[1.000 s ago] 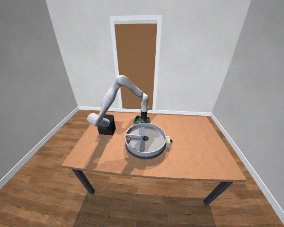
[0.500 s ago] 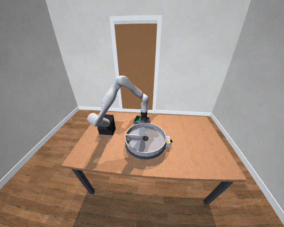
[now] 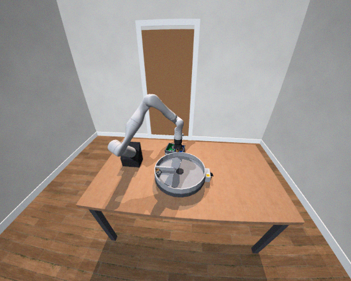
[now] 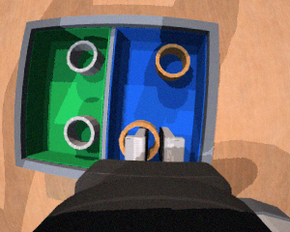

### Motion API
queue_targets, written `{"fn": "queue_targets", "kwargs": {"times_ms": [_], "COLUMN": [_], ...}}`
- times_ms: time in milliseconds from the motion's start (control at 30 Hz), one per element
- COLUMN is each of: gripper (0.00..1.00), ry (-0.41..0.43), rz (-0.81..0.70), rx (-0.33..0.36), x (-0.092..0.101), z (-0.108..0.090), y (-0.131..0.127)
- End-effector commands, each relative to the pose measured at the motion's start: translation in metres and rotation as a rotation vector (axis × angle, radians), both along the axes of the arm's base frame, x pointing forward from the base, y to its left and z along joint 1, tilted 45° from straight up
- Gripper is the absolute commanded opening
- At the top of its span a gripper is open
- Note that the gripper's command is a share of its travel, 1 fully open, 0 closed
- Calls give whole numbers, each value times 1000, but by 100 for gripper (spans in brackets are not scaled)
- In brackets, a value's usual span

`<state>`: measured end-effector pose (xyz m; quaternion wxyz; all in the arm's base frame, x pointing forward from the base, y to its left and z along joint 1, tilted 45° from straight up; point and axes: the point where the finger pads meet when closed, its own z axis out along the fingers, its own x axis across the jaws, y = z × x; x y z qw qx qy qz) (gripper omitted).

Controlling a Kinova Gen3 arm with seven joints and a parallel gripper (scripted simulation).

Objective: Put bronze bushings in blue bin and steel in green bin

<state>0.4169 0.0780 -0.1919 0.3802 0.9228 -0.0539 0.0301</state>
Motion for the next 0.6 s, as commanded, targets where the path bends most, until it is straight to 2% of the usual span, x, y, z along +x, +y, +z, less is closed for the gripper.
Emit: {"fn": "queue_targets", "kwargs": {"times_ms": [0, 567], "gripper": [0, 0], "ry": [0, 0], "rz": [0, 0], "rx": [1, 1], "x": [0, 0], "z": [-2, -8], "y": [-1, -7]}}
